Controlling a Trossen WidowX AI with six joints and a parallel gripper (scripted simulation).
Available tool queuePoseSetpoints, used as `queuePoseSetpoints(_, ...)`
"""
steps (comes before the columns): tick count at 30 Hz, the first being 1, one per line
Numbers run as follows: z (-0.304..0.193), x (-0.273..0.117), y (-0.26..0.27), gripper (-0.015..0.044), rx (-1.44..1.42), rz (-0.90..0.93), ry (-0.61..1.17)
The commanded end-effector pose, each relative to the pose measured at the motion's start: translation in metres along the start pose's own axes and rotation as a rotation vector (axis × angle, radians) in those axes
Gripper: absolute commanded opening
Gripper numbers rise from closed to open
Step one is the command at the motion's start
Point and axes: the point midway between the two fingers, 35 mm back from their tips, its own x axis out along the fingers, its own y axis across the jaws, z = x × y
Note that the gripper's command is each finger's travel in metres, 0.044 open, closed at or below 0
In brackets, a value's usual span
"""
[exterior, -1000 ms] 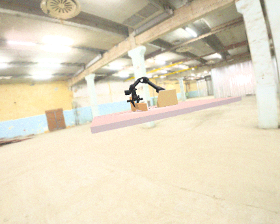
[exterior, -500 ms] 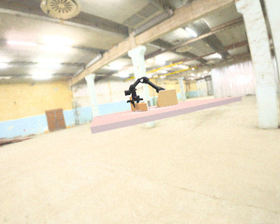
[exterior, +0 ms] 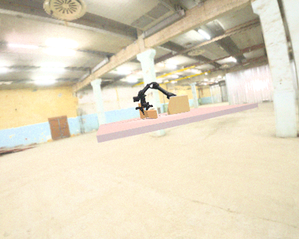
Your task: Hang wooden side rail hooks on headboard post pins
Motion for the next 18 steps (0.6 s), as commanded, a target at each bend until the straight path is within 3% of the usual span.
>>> queuePoseSetpoints(1, -0.0011, 0.0008, -0.001, 0.0, 0.005, -0.004, 0.008)
queuePoseSetpoints(5, -0.0011, 0.0015, -0.001, 0.0, 0.005, -0.004, 0.008)
queuePoseSetpoints(18, 0.0003, -0.0013, 0.0, 0.0341, -0.001, 0.0, 0.0)
